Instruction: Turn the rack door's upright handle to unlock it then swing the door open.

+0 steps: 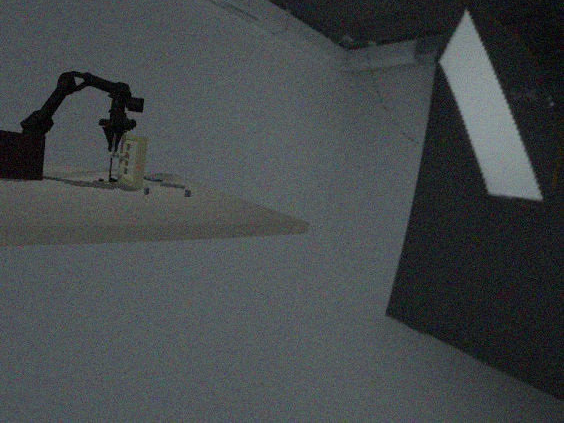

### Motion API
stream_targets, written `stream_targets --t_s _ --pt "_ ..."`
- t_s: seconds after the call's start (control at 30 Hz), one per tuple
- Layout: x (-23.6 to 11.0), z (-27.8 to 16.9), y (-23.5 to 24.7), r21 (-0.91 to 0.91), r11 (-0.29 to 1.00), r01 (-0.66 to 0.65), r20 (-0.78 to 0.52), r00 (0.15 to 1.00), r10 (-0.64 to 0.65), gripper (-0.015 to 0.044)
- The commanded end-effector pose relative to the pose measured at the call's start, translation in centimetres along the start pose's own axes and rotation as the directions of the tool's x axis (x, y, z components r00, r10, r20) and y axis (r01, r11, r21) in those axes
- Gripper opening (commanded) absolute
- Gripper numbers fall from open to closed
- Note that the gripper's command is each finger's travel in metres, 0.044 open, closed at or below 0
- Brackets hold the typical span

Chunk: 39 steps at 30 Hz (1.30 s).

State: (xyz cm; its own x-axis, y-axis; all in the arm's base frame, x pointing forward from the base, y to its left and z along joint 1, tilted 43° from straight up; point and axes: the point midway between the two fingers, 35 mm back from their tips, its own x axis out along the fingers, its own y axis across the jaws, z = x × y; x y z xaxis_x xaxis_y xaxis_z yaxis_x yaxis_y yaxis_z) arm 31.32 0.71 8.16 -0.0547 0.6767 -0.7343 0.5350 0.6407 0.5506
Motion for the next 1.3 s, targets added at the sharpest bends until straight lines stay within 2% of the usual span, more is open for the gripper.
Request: stream_targets --t_s 0.0,0.23,0.5,0.8,1.27 --pt "0.02 -0.01 -0.01 0.213 0.977 0.001 -0.001 1.0 -0.001 0.03" --pt "0.02 -0.02 0.0 0.532 0.847 0.001 -0.002 1.0 -0.001 0.03" --pt "0.02 -0.02 0.01 0.813 0.582 0.002 -0.002 1.0 0.0 0.03" --pt "0.02 -0.03 0.01 0.832 0.555 0.002 -0.002 1.0 0.0 0.03" --pt "0.02 -0.03 0.01 0.832 0.555 0.002 -0.002 1.0 0.0 0.0206"
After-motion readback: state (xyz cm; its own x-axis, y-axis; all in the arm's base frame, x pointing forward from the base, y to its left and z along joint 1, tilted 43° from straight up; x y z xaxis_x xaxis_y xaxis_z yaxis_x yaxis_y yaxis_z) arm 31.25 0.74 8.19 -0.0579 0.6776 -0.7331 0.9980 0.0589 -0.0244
